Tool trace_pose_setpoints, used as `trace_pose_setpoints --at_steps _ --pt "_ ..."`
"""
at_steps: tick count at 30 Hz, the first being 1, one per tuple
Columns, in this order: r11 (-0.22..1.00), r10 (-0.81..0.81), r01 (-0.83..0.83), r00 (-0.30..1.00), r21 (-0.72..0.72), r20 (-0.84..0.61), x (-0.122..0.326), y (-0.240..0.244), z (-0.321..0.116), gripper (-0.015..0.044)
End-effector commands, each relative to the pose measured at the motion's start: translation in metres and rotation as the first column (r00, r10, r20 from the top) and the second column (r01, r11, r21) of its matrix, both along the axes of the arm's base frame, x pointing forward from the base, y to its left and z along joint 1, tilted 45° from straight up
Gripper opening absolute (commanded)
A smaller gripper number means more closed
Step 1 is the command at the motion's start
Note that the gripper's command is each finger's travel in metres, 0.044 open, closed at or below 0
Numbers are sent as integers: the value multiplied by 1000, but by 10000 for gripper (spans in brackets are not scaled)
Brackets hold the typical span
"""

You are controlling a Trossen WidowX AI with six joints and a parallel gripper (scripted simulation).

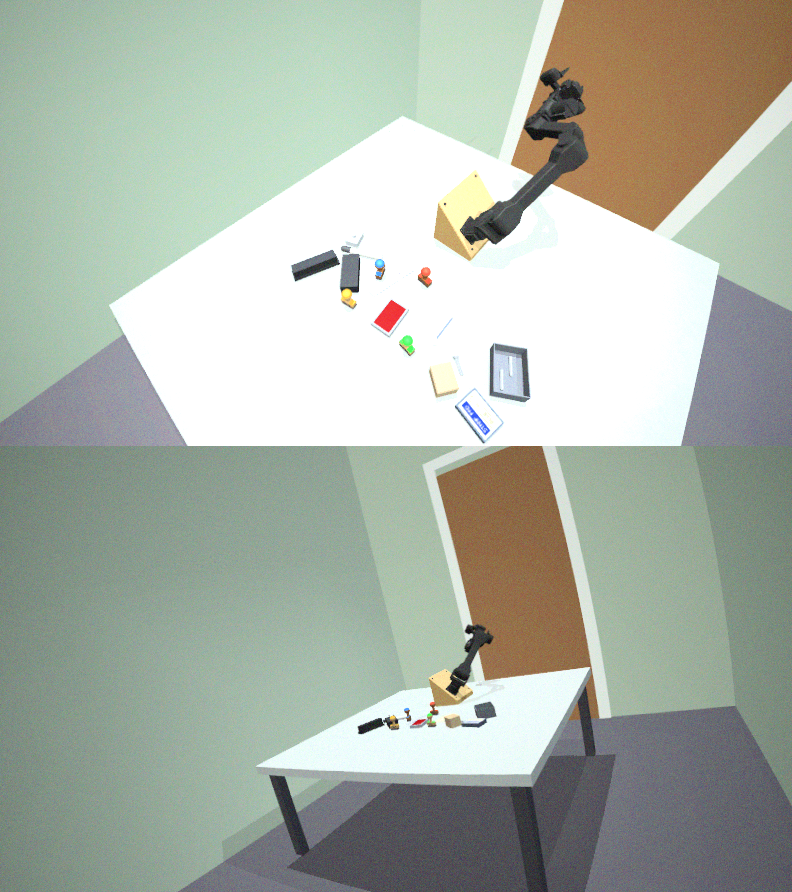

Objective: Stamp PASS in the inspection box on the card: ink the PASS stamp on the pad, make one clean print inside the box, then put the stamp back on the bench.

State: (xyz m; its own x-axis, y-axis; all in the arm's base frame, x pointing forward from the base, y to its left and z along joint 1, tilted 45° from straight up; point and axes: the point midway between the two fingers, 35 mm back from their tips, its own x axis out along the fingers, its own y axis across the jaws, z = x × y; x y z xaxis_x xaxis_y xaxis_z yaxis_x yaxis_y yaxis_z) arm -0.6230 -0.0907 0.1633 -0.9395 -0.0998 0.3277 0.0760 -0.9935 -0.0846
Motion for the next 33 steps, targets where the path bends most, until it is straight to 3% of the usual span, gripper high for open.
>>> trace_pose_setpoints --at_steps 1,7,20,33 --pt "1000 3 -3 1000 1 2 0 -1 0 374" --pt "992 121 -124 987 26 103 10 -70 -20 216" --pt "852 463 -519 812 76 356 95 -262 -62 213" --pt "555 663 -825 516 105 543 248 -410 -86 213"
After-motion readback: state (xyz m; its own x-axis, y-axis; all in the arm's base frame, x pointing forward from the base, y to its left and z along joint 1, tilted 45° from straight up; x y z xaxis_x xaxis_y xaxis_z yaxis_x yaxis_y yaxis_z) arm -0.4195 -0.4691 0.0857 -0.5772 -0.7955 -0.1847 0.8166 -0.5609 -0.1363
